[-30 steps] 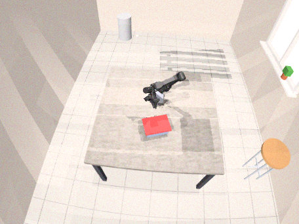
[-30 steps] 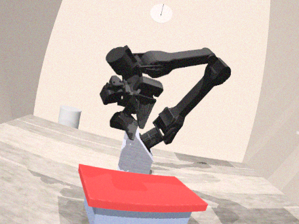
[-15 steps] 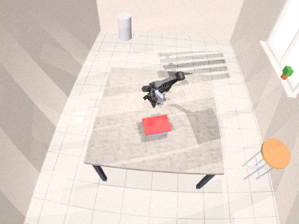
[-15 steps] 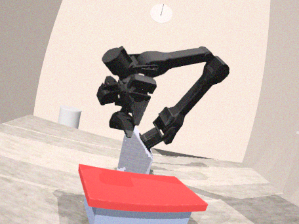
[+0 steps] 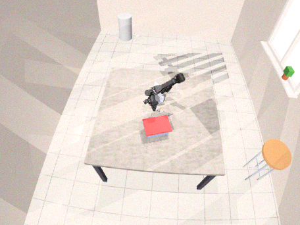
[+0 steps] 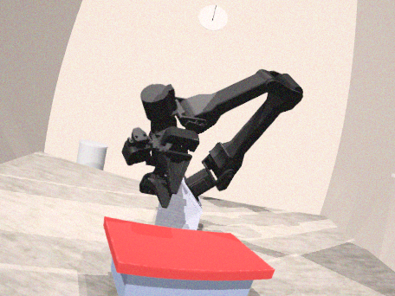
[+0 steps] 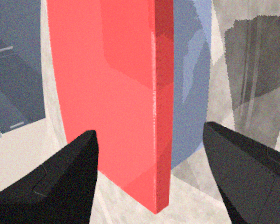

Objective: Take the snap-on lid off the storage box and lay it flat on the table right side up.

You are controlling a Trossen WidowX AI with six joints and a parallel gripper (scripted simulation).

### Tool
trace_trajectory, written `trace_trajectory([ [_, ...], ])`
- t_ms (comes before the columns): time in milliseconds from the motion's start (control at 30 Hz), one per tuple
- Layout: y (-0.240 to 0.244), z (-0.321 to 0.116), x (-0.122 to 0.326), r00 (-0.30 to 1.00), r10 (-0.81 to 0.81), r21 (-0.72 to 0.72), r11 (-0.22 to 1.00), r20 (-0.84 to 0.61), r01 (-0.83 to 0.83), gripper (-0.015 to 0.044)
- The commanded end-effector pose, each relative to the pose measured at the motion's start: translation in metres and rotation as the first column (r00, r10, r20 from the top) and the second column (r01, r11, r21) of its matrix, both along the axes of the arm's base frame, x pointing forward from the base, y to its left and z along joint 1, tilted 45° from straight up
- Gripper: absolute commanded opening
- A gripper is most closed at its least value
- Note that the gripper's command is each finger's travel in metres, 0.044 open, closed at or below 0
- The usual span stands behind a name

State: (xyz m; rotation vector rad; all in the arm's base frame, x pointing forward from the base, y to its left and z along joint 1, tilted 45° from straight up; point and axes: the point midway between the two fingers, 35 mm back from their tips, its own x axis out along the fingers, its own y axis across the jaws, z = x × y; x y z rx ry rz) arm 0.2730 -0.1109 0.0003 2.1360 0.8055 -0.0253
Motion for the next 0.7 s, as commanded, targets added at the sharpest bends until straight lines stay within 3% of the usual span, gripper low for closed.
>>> trace_trajectory([
  [0,0.006,-0.006,-0.001,1.0,-0.003,0.01,1.0,-0.01,0.003,0.0235],
  [667,0.017,-0.02,0.021,1.0,0.006,-0.004,1.0,-0.028,-0.006,0.0235],
])
